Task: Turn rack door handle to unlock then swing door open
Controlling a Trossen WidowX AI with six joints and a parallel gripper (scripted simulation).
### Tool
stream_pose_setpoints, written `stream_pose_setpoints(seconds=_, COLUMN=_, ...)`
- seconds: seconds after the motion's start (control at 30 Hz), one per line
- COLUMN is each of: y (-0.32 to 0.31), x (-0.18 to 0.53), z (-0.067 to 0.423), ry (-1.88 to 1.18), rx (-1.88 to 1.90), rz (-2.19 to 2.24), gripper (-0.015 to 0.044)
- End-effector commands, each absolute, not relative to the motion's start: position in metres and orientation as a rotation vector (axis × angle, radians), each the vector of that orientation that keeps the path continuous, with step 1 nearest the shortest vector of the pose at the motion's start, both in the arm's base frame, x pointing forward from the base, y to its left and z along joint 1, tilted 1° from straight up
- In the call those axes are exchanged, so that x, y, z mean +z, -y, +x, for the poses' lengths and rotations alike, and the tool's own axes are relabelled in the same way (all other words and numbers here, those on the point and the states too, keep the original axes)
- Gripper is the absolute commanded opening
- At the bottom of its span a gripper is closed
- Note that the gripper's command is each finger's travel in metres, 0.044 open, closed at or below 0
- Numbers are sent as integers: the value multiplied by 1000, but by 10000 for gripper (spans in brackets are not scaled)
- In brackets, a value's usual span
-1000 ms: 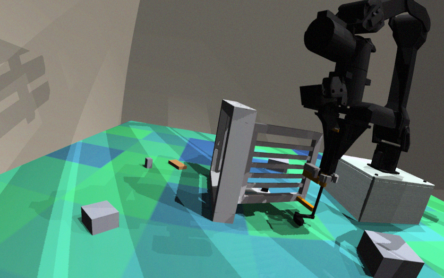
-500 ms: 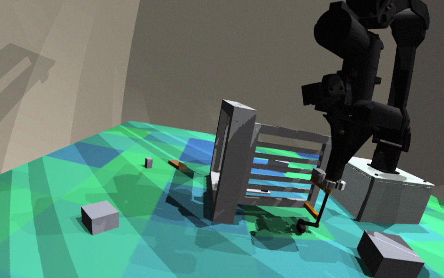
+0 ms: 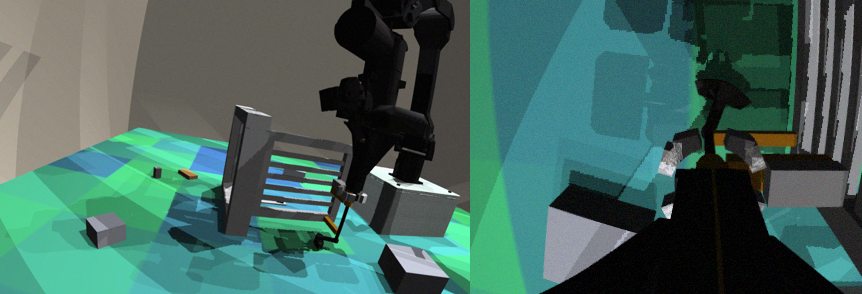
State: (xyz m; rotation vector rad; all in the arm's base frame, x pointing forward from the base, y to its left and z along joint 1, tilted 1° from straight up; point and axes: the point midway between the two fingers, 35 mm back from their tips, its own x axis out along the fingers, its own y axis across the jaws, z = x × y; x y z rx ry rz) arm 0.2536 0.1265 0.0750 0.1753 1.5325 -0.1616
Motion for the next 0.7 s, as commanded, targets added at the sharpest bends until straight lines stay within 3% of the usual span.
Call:
stream_pose_setpoints(seconds=0.0, y=-127, x=74, z=254, ry=-1534, rx=-170, rz=183, gripper=78)
stream_pose_setpoints(seconds=0.27, y=-127, x=74, z=254, ry=-1534, rx=-170, rz=183, gripper=288)
stream_pose_setpoints(seconds=0.67, y=-127, x=88, z=255, ry=-1534, rx=-170, rz=183, gripper=298)
